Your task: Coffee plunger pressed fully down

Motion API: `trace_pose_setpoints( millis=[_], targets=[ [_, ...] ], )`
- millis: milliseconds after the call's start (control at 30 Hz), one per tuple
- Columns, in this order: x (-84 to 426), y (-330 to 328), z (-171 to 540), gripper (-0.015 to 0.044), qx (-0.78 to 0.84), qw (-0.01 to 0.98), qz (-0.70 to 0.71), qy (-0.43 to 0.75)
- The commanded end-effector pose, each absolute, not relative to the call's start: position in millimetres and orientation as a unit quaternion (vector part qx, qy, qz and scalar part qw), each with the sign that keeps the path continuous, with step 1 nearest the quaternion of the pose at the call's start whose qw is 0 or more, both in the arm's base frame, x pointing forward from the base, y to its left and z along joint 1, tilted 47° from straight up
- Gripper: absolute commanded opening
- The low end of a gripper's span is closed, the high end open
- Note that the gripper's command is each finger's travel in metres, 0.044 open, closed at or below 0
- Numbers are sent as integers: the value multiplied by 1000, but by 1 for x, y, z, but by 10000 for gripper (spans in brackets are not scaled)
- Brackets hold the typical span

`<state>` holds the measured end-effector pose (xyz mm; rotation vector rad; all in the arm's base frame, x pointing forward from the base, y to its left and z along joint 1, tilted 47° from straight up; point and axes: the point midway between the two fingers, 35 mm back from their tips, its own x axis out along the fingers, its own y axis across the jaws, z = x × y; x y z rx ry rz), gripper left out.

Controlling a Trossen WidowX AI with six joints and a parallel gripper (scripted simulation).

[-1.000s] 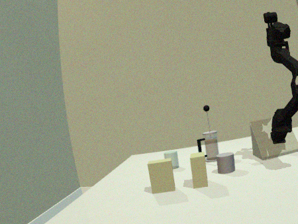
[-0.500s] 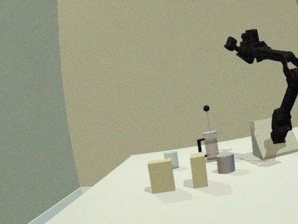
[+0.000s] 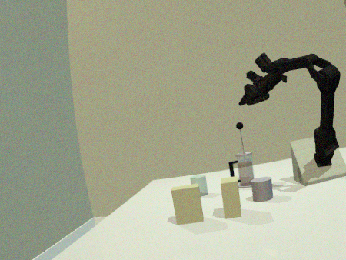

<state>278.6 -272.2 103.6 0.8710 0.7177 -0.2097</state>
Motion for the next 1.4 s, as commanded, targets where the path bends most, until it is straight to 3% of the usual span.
trace_pose_setpoints(
  millis=[0,300,1333,1367],
  targets=[
    [282,-263,104,440,406,845,-73,341],
    [278,-222,65,440,404,849,-60,337],
    [310,-215,42,440,403,850,-58,335],
    [310,-215,42,414,403,850,-58,335]
  ],
)
